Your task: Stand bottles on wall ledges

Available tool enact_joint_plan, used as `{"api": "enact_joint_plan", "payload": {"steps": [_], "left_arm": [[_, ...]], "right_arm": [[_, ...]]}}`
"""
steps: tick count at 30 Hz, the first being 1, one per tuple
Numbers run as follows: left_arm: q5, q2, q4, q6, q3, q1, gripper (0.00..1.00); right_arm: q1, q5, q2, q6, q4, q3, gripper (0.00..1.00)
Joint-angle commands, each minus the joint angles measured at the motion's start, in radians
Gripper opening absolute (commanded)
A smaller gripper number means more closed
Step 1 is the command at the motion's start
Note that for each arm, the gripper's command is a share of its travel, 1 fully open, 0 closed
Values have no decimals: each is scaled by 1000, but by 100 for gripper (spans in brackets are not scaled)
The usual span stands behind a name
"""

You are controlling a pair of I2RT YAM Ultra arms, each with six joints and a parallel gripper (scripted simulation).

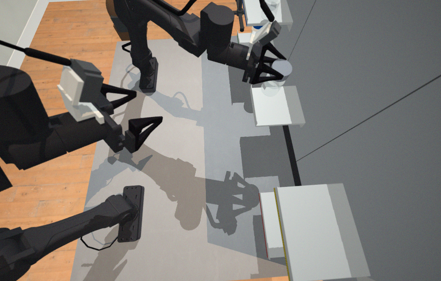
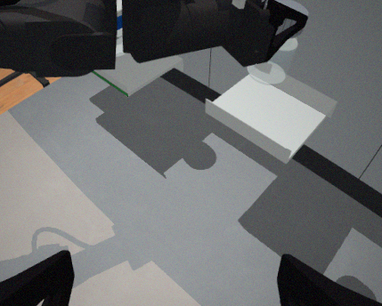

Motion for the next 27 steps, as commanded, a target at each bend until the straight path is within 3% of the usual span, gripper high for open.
{"api": "enact_joint_plan", "payload": {"steps": [1,6,8,16,23,25,27], "left_arm": [[82,-132,51,9,-27,60,49],[238,-306,42,9,-214,189,49],[238,-306,42,9,-214,189,49],[603,-565,27,12,-481,528,49],[905,-636,37,24,-536,867,49],[905,-636,37,24,-536,867,49],[995,-617,45,18,-521,965,49]], "right_arm": [[5,2,4,2,-17,16,89],[5,2,4,2,-17,16,89],[5,2,4,2,-17,16,89],[5,2,4,2,-17,16,89],[5,2,4,2,-17,16,89],[5,2,4,2,-17,16,89],[5,2,4,2,-17,16,89]]}}
